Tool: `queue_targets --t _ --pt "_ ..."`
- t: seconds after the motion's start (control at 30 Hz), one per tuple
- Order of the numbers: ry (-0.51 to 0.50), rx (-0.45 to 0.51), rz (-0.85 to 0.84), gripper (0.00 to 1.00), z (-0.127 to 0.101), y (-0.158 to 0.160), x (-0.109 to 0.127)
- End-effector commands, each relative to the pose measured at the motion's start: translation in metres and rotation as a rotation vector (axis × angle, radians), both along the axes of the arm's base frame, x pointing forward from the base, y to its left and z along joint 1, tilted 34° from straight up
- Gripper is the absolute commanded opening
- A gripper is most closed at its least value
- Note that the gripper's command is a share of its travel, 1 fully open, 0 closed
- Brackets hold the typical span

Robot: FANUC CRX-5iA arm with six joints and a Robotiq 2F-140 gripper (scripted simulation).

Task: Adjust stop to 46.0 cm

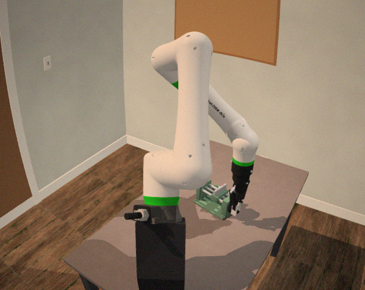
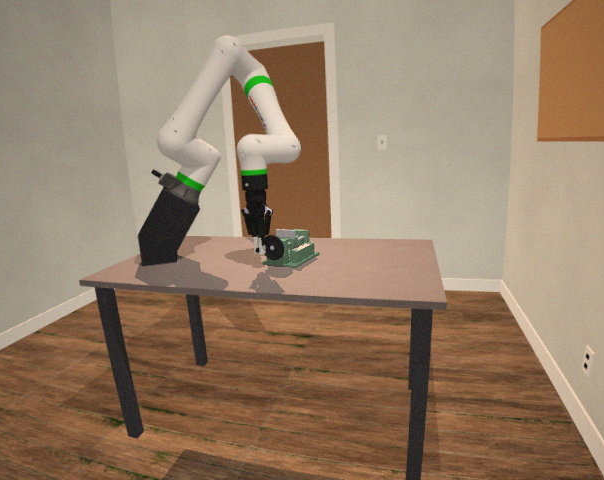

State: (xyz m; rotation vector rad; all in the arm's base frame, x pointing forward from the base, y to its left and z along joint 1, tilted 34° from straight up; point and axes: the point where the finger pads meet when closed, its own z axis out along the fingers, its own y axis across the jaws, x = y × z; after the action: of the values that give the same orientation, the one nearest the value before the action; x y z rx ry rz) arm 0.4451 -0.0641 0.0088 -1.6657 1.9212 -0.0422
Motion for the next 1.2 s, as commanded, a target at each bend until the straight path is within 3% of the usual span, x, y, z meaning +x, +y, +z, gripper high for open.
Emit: queue_targets --t 0.0,0.7,1.17 --pt "0.000 0.000 0.000 0.04 -0.004 0.002 0.003" --pt "0.000 0.000 0.000 0.04 -0.018 0.006 0.034" --pt "0.000 0.000 0.000 0.04 0.003 -0.004 0.064"
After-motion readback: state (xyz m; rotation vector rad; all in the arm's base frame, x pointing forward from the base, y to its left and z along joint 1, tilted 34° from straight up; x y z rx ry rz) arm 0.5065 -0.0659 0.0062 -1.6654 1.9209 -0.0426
